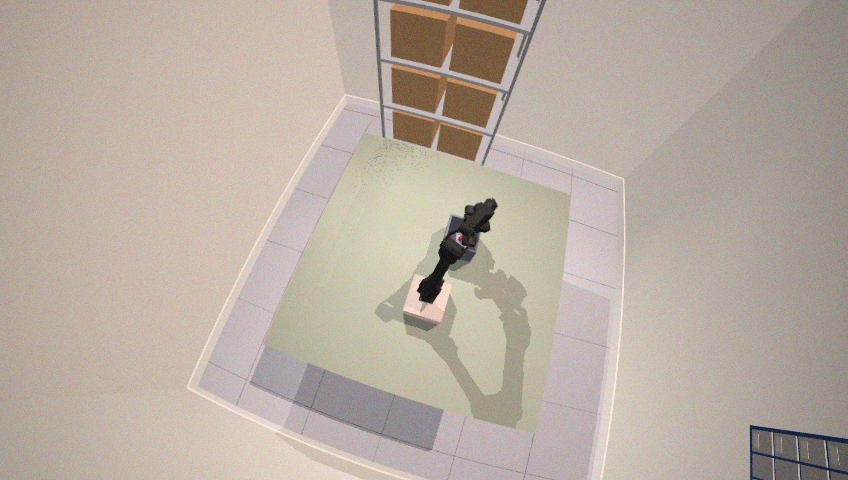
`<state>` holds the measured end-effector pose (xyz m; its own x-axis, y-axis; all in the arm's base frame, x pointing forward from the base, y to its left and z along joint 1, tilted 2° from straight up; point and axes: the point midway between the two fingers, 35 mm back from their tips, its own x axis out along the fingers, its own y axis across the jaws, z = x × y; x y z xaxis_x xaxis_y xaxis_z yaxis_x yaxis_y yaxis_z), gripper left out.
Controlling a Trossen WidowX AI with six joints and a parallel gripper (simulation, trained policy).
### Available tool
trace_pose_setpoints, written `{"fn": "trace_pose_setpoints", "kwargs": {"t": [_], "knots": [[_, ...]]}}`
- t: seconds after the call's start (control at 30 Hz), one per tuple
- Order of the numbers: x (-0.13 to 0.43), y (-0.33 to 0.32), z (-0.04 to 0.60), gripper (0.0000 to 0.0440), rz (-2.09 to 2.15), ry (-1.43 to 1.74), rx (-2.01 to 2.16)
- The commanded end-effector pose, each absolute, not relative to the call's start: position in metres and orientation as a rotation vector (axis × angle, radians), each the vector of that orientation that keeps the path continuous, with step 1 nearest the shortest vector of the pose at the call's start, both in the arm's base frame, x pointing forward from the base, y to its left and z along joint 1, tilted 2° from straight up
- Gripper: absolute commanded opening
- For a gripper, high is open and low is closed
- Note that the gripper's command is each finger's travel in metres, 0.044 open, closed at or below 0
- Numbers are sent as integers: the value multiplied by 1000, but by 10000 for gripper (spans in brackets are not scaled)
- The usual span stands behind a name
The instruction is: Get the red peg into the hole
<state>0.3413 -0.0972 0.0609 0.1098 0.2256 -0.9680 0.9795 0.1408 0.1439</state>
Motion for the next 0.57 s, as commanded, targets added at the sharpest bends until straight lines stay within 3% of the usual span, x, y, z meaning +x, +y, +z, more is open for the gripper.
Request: {"fn": "trace_pose_setpoints", "kwargs": {"t": [0.0, 0.53], "knots": [[344, -102, 68, 226, -867, 1330, 1321], [362, -128, 106, 252, -778, 1219, 1370]]}}
